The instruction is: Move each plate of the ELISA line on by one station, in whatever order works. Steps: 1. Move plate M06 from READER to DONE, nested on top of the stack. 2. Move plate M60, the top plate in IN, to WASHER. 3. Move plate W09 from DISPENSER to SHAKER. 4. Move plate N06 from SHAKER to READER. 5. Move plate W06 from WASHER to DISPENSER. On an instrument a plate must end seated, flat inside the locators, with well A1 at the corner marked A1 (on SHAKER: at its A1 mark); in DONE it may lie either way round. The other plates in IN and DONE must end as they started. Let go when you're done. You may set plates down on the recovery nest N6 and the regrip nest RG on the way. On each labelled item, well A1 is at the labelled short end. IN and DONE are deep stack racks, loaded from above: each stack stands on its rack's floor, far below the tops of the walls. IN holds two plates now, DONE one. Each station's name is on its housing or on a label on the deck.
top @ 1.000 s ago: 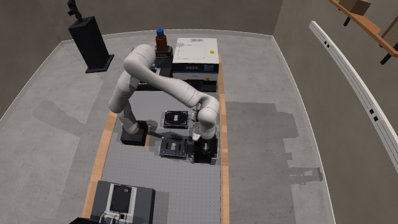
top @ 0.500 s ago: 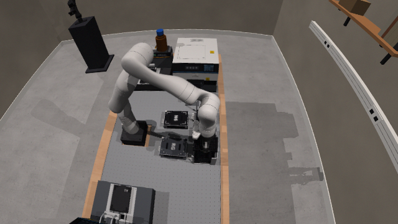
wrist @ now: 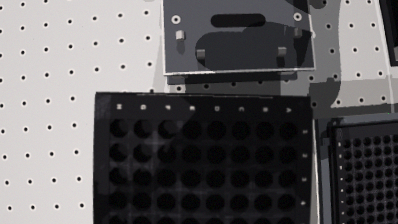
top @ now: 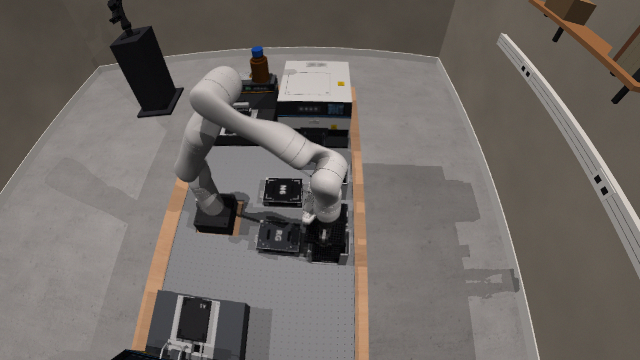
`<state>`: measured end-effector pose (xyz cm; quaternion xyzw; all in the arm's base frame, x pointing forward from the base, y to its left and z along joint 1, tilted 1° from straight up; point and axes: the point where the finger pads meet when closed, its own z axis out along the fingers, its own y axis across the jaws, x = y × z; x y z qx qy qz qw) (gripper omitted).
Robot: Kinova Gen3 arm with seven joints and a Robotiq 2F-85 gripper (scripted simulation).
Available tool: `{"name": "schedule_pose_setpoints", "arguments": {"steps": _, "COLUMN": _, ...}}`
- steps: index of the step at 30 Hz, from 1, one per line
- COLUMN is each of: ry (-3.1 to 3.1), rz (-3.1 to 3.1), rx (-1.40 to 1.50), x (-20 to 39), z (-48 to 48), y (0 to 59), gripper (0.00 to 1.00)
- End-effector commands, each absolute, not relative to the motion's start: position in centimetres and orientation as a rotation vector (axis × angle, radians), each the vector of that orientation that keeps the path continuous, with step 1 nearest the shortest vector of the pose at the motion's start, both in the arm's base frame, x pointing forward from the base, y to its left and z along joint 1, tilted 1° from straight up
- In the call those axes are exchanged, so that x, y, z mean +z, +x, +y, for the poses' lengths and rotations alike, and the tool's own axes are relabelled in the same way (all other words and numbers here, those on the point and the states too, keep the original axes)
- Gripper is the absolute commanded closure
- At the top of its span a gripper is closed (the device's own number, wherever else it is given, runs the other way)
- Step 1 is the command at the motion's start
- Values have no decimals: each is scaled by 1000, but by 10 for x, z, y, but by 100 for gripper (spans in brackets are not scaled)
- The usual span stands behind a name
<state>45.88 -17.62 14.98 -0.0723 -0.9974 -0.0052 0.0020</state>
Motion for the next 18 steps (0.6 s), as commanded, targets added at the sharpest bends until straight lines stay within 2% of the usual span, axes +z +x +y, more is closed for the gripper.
{"name": "schedule_pose_setpoints", "arguments": {"steps": 1, "ry": -274, "rz": -3128, "rx": -15, "x": 151, "z": -179, "y": 451, "gripper": 6}}
{"name": "schedule_pose_setpoints", "arguments": {"steps": 18, "ry": -419, "rz": -3112, "rx": -14, "x": 151, "z": -191, "y": 407, "gripper": 6}}
